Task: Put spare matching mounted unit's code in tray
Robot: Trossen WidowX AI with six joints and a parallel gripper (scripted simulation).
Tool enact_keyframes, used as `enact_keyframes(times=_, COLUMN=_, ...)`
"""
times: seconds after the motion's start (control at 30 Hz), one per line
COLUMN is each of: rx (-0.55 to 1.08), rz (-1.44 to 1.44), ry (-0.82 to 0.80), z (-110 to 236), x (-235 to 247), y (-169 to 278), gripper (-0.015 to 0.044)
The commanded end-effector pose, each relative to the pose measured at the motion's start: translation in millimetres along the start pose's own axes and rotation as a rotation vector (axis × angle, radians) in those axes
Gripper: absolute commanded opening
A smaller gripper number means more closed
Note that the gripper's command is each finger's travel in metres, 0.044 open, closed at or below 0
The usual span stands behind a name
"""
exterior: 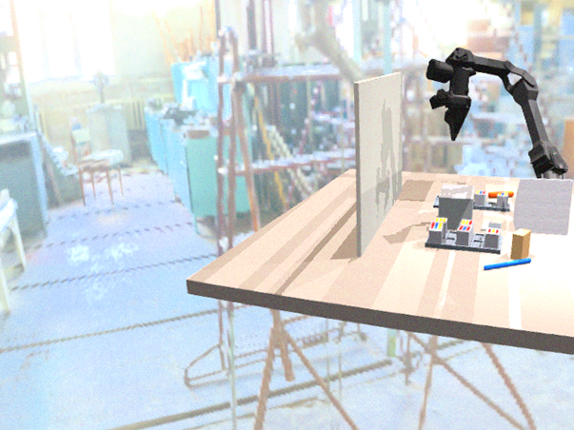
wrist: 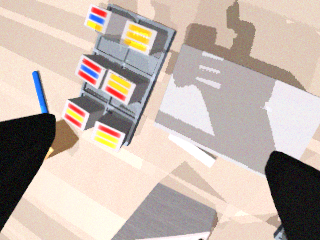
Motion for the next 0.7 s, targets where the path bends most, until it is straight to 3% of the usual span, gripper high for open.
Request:
enact_keyframes(times=0.0, rx=-0.014, rz=-0.065, ry=0.223, z=-33, x=-12, y=-42, gripper=0.0440)
enact_keyframes(times=0.13, rx=-0.034, rz=-0.094, ry=0.400, z=-61, x=-23, y=-73, gripper=0.0440)
enact_keyframes(times=0.67, rx=-0.035, rz=-0.095, ry=0.409, z=-63, x=-24, y=-74, gripper=0.0440)
Point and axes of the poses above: the point midway between the two fingers, 35 mm back from their tips, its own z axis back along the fingers, its own x axis across the jaws, y = z × x, the point moved 1 cm from there along z, back along the fingers, and after that the axes turned 15 degrees about -z, right-handed, at the moved point
